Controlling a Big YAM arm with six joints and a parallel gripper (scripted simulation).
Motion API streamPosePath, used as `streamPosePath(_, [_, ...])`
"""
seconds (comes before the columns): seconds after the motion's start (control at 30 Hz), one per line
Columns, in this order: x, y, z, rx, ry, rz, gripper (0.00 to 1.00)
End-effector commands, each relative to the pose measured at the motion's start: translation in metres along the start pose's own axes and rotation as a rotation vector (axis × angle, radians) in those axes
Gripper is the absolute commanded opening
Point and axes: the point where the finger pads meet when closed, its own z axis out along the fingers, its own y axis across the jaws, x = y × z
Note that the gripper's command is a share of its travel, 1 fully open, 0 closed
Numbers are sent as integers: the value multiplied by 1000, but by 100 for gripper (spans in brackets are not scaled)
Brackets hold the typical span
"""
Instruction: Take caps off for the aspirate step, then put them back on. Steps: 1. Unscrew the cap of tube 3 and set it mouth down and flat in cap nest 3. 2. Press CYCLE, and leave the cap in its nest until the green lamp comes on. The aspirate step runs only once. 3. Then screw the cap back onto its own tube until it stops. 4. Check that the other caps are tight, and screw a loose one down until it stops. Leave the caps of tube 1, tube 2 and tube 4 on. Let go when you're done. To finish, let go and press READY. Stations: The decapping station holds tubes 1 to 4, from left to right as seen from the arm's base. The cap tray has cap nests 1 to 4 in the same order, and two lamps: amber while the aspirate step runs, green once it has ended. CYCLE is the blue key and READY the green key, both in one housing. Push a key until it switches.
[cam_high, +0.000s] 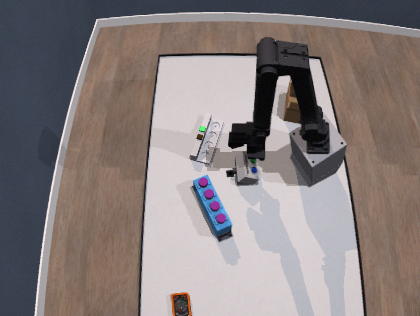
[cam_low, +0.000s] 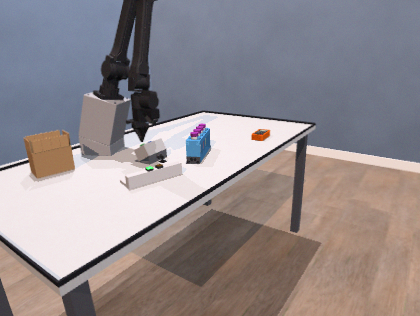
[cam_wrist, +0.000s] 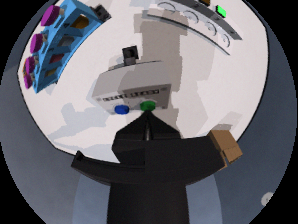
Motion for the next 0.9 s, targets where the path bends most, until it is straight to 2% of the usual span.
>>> streamPosePath(0.0, [-1, 0, 0, 0, -3, -1, 0])
streamPosePath(0.1, [-1, -1, 2, 1, 8, -5, 0])
streamPosePath(0.23, [-4, -1, 4, 1, -7, -7, 0])
streamPosePath(0.87, [-4, 2, 16, -1, -4, -4, 0])
